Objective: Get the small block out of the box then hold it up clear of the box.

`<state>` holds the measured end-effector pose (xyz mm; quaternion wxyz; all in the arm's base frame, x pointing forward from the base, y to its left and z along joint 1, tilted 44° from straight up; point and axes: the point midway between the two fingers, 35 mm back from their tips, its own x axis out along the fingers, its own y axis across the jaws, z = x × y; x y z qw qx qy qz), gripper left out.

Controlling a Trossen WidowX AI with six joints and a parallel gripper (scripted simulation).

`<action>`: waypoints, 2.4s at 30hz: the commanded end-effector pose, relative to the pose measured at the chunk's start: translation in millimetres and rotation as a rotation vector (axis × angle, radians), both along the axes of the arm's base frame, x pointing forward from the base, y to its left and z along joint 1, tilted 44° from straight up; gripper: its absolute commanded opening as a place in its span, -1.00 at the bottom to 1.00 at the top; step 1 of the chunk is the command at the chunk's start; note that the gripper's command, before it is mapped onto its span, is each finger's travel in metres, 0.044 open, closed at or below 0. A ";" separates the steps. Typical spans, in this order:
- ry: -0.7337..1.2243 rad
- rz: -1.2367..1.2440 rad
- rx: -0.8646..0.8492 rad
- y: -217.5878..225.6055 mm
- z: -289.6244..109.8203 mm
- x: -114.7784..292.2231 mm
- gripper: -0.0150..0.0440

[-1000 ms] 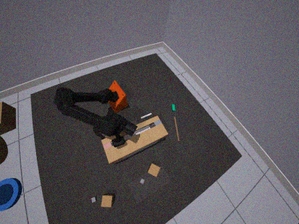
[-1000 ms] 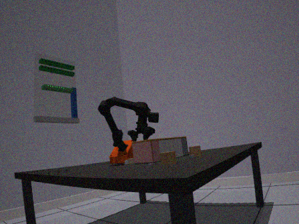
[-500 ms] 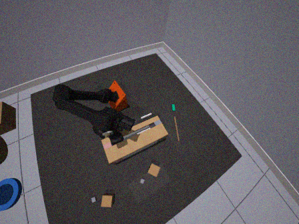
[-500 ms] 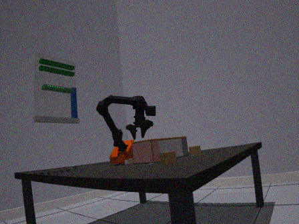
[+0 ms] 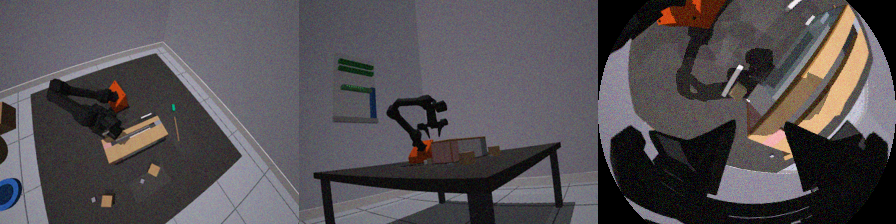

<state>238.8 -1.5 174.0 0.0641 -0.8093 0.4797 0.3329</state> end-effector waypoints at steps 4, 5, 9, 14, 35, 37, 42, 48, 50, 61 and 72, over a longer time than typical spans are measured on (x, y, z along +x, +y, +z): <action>0.367 0.569 -0.177 -15.9 14.4 -17.4 0.47; 0.385 0.600 -0.194 -16.5 15.5 -18.0 0.47; 0.453 0.722 -0.268 -19.1 19.8 -20.7 0.47; 0.522 0.819 -0.338 -20.7 22.7 -22.4 0.47; 0.404 0.693 -0.239 -26.6 18.4 -22.7 0.47; 0.266 0.560 -0.139 -30.4 15.0 -22.3 0.47; -0.087 0.208 0.106 -40.1 6.5 -21.8 0.47; -0.509 -0.231 0.377 -51.4 -3.2 -21.5 0.47; -0.650 -0.378 0.463 -54.8 -6.1 -21.3 0.47; -1.104 -0.846 0.731 -62.7 -14.0 -19.4 0.47; -1.528 -1.303 0.977 -70.0 -21.1 -17.6 0.47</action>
